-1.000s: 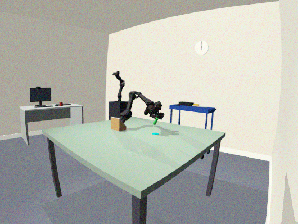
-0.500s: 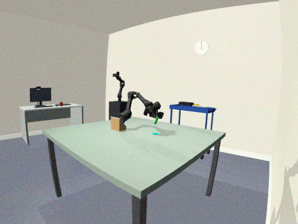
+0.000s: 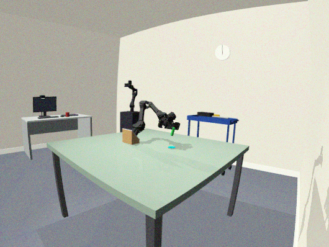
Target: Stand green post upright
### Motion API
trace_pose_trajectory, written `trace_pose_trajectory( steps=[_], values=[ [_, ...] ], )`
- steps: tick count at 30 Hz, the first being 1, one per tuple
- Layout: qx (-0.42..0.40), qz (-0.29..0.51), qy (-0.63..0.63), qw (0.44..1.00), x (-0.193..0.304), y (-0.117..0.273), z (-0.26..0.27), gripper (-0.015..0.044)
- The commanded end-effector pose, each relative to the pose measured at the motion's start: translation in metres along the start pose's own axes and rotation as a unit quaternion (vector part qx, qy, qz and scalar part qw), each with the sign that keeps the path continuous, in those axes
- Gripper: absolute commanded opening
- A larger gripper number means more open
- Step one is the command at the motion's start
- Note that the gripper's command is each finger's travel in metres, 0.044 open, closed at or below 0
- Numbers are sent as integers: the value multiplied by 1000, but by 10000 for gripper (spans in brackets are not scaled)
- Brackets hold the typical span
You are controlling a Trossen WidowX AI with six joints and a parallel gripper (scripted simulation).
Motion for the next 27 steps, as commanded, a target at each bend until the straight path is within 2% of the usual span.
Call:
trace_pose_trajectory(
  steps=[1, 27],
  values=[
    [-3, -8, -8, 1000, 3, 2, -3, 23],
    [-47, -72, -72, 994, 4, 18, -7, 23]
  ],
)
Point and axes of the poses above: the point midway between the two fingers, 35 mm back from their tips, its own y axis back along the fingers, its own z axis across the jaws, x = y × z, the point moved 4 cm from there along y, back along the fingers, and after that the axes turned 7 degrees about -y, right-handed, at the moved point
